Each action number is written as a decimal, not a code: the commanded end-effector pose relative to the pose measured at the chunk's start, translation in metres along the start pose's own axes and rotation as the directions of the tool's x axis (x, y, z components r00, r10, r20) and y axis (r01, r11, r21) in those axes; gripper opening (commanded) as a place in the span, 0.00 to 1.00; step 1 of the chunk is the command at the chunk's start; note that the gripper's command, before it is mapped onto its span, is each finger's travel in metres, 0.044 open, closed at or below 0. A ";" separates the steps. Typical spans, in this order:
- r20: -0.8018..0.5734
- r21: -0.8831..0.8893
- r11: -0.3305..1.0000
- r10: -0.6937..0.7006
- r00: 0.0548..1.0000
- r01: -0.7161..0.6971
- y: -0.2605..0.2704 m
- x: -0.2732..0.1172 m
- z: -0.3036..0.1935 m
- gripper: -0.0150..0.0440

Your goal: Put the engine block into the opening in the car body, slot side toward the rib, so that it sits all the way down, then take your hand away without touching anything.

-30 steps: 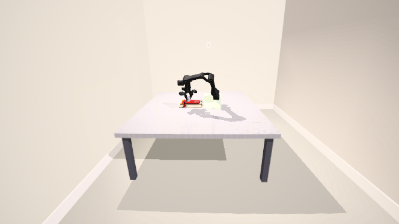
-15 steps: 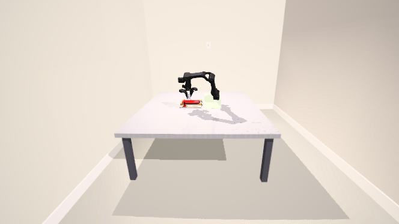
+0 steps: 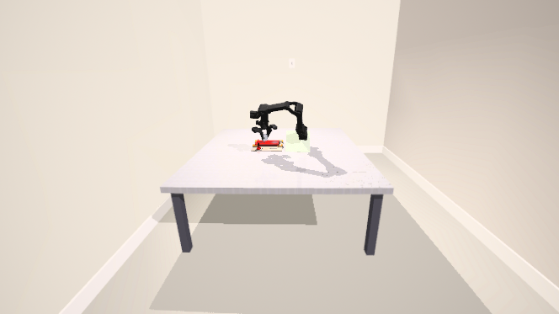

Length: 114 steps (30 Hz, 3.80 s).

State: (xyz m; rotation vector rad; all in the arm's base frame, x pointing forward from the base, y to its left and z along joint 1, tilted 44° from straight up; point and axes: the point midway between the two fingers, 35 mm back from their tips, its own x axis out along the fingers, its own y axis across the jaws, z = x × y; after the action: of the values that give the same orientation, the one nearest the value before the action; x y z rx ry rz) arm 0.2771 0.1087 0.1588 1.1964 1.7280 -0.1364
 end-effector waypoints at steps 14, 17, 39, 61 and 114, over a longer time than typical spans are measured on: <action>0.490 0.003 1.000 -0.018 0.871 0.019 -0.001 0.006 -0.019 0.25; 0.568 0.000 1.000 0.000 0.823 0.000 0.000 0.005 -0.022 0.25; 0.601 -0.002 1.000 0.013 0.799 -0.015 -0.001 0.046 -0.026 0.25; 0.599 -0.002 1.000 0.014 0.800 -0.016 -0.001 0.083 -0.030 0.25; 0.598 -0.002 1.000 0.014 0.801 -0.016 0.001 0.090 -0.049 1.00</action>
State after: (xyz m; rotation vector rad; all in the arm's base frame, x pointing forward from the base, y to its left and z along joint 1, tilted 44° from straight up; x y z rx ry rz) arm 0.2478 0.1954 0.1013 1.0063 1.1552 -0.4719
